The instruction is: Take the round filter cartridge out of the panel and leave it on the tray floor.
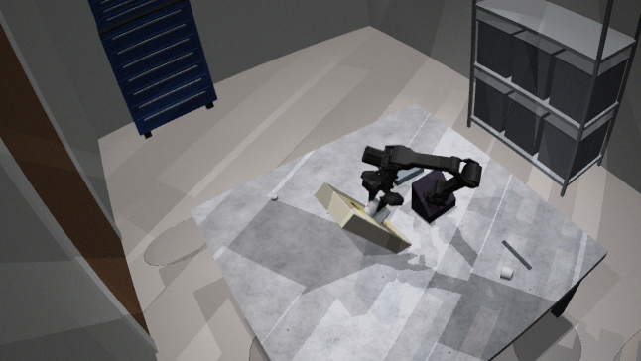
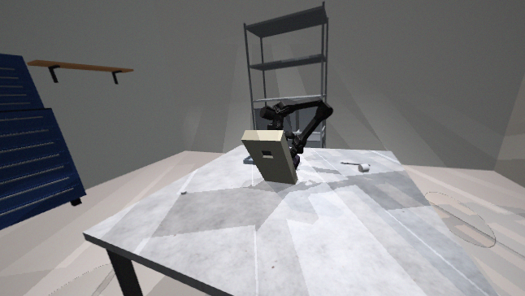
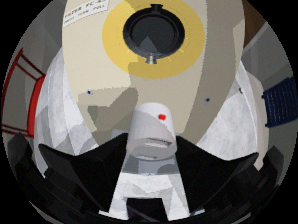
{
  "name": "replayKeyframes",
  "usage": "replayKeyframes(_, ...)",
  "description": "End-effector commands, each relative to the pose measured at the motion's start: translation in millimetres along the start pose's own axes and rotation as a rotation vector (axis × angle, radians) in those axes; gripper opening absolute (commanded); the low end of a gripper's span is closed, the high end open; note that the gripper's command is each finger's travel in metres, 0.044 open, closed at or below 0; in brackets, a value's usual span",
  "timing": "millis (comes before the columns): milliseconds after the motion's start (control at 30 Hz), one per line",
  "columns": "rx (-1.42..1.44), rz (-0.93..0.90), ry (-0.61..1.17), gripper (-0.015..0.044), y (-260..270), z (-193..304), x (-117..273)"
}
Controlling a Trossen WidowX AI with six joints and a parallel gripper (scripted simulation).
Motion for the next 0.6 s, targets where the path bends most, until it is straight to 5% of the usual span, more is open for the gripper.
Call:
replayKeyframes(0, 0.009, -0.001, -0.01, 0.0, 4.6, -13.8, 6.9)
replayKeyframes(567, 0.007, 0.006, -0.007, 0.0, 2.1, -19.5, 76.3)
Point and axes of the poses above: the point midway between the two fingers, 35 mm back from their tips, its own x axis back along the fingers, its own y axis across the jaws, z = x × y, the point moved 3 cm from there along x, back along the fingers, and after that the axes turned 15 degrees about -x, right-handed, at the moved point
